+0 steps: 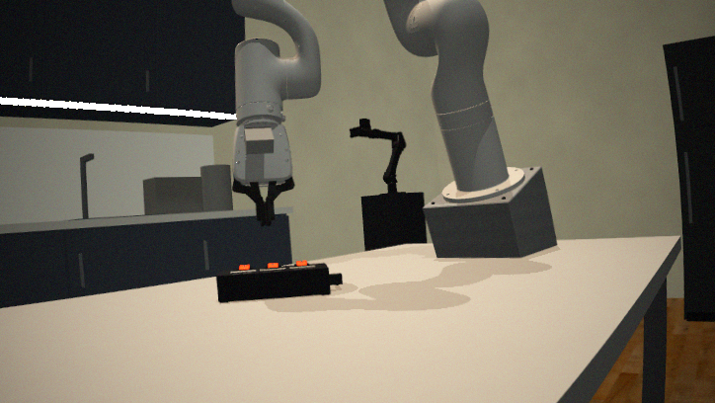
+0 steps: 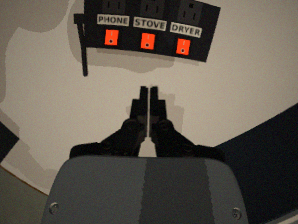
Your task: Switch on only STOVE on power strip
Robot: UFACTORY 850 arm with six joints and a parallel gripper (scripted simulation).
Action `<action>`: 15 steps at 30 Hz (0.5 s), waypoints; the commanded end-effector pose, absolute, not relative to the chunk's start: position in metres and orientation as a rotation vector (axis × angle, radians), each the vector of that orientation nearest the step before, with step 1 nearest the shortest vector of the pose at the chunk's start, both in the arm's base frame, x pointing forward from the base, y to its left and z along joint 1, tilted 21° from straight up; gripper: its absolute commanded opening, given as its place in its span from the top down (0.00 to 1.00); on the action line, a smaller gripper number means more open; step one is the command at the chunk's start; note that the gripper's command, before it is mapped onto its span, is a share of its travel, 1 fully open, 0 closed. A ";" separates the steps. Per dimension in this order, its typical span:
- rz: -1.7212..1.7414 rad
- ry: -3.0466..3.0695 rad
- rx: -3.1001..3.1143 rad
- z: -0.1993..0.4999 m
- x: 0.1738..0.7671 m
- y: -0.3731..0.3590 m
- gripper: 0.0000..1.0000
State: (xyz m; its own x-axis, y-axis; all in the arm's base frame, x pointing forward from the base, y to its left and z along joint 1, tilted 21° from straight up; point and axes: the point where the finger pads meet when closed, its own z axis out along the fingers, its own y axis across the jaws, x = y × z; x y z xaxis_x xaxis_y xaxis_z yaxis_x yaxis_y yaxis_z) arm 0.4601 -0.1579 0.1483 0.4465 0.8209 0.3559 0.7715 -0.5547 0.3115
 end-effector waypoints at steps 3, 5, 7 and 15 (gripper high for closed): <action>0.726 1.426 2.581 0.149 0.461 -0.158 1.00; 0.726 1.426 2.581 0.149 0.461 -0.158 1.00; 0.726 1.426 2.581 0.149 0.461 -0.158 1.00; 0.727 1.427 2.582 0.145 0.462 -0.158 1.00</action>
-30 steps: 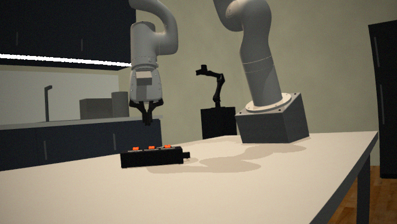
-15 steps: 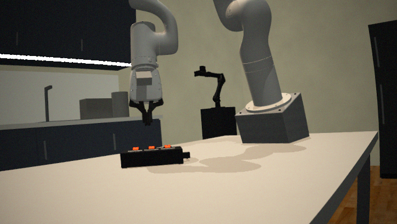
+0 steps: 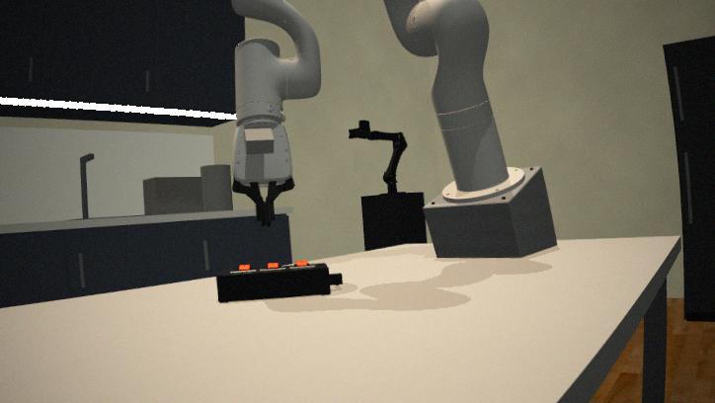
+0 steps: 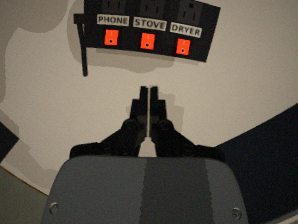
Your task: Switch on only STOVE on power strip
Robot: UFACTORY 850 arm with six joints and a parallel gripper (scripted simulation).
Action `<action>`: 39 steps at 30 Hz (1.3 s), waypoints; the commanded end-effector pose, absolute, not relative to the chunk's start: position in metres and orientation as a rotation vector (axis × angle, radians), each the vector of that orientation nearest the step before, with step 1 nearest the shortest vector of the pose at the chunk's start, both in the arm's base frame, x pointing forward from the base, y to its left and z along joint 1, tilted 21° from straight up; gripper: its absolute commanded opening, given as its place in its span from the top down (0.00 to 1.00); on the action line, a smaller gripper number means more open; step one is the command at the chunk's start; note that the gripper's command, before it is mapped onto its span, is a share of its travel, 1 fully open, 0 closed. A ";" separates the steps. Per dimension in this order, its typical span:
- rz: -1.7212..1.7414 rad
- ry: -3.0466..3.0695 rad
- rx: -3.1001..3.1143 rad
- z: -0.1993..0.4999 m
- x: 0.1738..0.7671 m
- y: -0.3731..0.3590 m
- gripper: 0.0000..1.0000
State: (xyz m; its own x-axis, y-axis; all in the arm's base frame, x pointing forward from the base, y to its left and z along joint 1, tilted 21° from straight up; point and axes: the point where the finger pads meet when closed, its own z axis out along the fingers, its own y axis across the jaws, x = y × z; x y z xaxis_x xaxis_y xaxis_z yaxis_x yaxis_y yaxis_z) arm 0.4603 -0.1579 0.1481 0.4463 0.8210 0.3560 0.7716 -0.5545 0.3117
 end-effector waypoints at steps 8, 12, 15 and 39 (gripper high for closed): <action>0.724 1.427 2.582 0.096 0.482 -0.160 1.00; 0.724 1.427 2.582 0.096 0.482 -0.160 1.00; 0.724 1.427 2.582 0.096 0.482 -0.160 1.00; 0.724 1.427 2.582 0.096 0.482 -0.160 1.00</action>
State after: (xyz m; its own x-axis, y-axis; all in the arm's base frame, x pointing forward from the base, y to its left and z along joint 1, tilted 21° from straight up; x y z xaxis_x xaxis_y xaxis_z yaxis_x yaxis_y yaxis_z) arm 0.4818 -0.1599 0.0954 0.4471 0.8211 0.3549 0.7719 -0.5546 0.3107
